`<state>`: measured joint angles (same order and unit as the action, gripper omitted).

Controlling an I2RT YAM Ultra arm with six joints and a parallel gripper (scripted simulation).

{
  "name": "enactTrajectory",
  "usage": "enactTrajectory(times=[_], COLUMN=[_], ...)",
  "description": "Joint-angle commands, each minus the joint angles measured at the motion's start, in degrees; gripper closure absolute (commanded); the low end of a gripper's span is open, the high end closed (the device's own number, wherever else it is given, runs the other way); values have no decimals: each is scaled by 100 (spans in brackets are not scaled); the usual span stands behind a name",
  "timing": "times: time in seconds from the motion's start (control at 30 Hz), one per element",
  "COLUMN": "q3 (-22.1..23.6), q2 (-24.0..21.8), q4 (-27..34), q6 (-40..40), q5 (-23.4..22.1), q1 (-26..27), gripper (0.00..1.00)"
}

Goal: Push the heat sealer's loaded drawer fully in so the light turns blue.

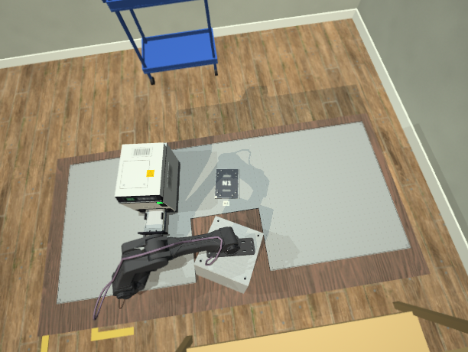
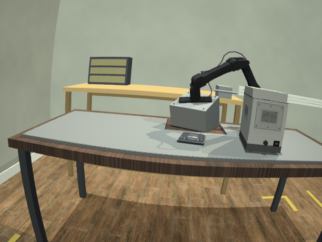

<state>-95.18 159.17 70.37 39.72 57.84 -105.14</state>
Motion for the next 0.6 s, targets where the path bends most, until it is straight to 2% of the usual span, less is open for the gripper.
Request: enactTrajectory(times=[0.0,0.57], q3=[112,222], q2=[-285,-319], q4=[-136,-433], q6=[-60,-250], q5=[157,243], q1=[37,184], gripper=[70,70])
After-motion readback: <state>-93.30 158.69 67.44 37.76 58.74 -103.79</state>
